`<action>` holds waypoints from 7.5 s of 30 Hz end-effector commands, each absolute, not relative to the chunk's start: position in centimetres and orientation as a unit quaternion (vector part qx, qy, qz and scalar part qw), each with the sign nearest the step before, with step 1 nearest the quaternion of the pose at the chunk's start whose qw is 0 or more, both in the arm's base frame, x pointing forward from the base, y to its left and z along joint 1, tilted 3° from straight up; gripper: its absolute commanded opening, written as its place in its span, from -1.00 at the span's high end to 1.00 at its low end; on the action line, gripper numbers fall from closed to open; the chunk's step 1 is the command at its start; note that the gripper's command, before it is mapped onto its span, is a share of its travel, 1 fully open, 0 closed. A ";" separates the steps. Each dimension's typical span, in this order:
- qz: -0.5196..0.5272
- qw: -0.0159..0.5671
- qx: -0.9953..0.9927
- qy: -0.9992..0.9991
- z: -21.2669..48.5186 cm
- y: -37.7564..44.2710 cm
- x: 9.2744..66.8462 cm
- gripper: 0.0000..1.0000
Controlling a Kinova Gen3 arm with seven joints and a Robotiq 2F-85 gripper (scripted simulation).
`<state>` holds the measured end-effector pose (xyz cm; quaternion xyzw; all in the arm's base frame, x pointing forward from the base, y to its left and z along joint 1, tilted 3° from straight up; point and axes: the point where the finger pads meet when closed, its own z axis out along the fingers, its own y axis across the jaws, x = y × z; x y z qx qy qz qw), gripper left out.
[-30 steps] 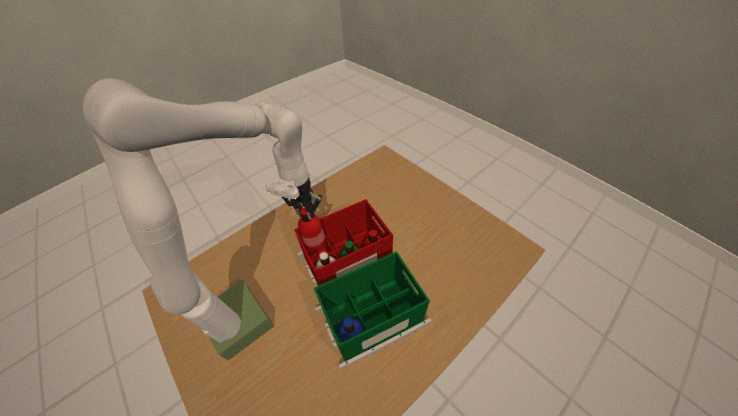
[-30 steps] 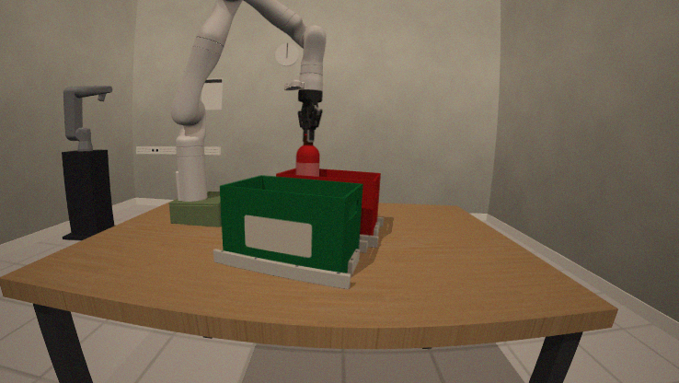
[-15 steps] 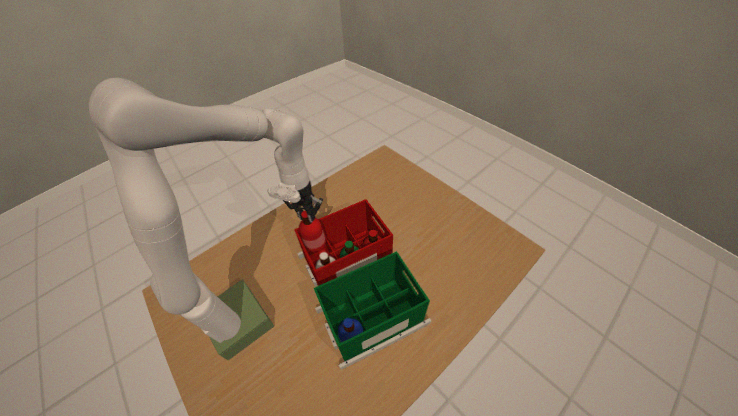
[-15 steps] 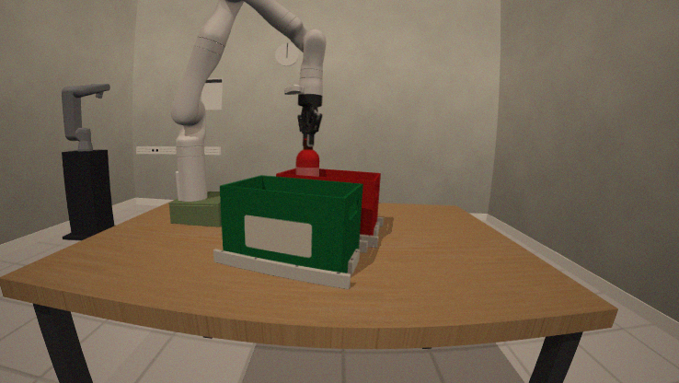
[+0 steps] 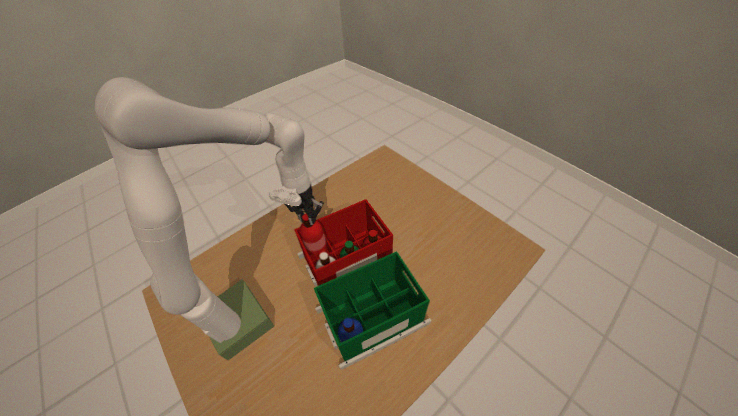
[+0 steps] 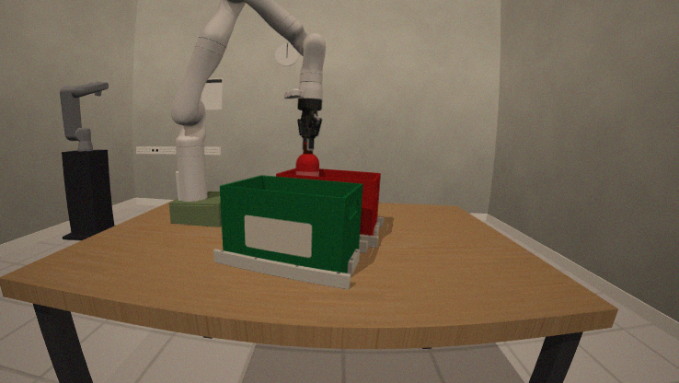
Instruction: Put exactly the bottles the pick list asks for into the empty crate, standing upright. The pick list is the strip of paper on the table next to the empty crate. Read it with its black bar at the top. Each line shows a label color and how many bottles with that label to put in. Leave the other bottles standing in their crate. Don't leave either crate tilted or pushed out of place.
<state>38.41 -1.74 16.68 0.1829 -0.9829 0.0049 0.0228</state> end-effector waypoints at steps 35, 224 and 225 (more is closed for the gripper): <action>0.005 0.022 0.183 -0.983 13.5 -1.8 38.3 0.80; 0.005 0.022 0.183 -0.983 7.1 -1.9 38.0 0.80; 0.005 0.022 0.183 -0.983 7.1 -1.9 38.0 0.80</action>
